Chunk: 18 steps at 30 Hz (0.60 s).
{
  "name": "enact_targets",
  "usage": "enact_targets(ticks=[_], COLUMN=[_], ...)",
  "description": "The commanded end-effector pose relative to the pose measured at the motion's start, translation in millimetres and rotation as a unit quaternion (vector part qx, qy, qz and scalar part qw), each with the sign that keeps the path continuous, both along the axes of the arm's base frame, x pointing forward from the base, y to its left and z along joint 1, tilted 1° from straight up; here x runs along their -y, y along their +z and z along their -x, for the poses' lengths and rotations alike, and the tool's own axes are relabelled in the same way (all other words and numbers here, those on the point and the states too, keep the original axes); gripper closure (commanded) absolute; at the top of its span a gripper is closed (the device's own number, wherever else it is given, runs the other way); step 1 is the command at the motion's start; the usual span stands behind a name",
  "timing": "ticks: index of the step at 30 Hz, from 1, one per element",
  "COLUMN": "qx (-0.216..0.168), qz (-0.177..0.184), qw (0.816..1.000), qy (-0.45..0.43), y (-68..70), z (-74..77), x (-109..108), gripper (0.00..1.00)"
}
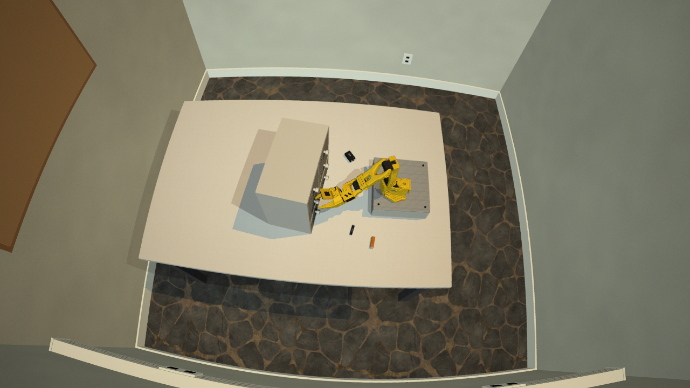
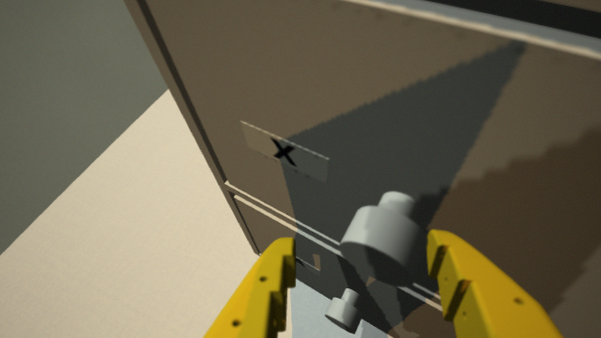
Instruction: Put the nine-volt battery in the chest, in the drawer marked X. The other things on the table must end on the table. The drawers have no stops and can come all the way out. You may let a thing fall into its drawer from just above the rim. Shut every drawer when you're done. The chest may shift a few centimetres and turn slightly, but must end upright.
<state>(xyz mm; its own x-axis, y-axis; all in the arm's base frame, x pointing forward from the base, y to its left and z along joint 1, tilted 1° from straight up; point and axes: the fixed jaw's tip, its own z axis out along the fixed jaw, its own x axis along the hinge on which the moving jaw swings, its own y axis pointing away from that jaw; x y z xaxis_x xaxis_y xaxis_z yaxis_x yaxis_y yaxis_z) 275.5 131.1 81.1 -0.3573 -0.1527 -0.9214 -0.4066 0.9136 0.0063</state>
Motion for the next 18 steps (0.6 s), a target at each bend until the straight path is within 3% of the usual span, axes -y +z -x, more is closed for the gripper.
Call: enact_targets(ticks=[1,4,5,18], qx=[0.027,0.027,0.012,0.012], qz=[-0.013,-0.013,-0.007,-0.007], qw=[0.999,0.999,1.000,1.000], qy=[-0.030,-0.030,-0.016,-0.016], y=[16.5,16.5,8.4,8.4], z=[-14.0,-14.0,-6.5,-6.5], x=[13.2,13.2,6.8,6.8], gripper=[0.79,0.79,0.79,0.79])
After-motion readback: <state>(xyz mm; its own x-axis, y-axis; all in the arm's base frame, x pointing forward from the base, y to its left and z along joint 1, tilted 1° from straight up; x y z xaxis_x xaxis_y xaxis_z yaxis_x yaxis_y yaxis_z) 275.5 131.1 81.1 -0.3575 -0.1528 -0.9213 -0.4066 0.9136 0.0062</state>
